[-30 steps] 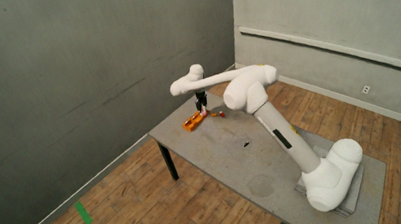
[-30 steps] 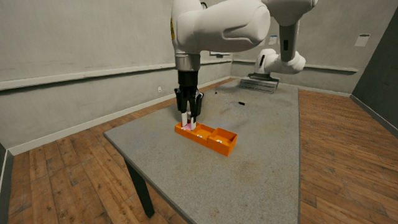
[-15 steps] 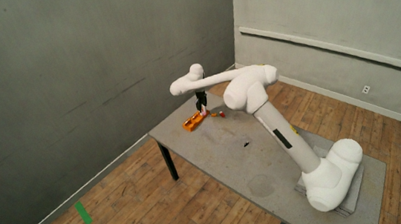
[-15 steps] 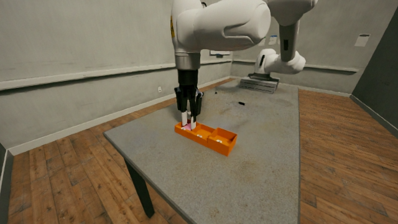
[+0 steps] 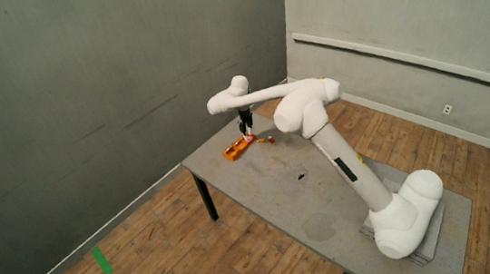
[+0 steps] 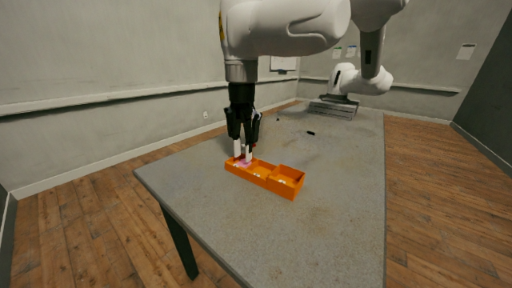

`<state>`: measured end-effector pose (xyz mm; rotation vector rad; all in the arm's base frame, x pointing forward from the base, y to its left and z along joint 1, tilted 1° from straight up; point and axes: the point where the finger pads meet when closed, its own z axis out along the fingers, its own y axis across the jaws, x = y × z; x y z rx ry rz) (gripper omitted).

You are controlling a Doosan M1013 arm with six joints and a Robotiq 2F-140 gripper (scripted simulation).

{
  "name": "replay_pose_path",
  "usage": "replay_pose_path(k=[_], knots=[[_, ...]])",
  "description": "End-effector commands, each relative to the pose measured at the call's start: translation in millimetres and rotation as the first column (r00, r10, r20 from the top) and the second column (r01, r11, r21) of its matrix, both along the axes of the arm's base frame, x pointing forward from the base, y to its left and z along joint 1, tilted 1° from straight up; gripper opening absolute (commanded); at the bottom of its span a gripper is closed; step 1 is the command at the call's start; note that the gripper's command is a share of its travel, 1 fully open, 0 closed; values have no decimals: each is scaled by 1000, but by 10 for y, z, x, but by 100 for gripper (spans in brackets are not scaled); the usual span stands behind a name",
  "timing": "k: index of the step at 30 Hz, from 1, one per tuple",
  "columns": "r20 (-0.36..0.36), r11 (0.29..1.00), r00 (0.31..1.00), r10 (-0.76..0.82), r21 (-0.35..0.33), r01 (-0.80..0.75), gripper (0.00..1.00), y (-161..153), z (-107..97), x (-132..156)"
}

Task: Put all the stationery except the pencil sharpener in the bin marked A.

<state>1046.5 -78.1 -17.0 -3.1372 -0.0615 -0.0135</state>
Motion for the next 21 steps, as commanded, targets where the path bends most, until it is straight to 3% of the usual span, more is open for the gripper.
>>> replay_pose_path(k=[1,10,16,17,21], knots=[[0,1000,1000,0,0,0,35,0,50,0],[0,1000,1000,0,0,0,35,-1,311,-2],[0,1000,1000,0,0,0,35,-1,311,-3],[0,999,999,-50,1,50,31,-45,314,-73],[-1,977,977,-215,2,215,31,-223,326,-355]])
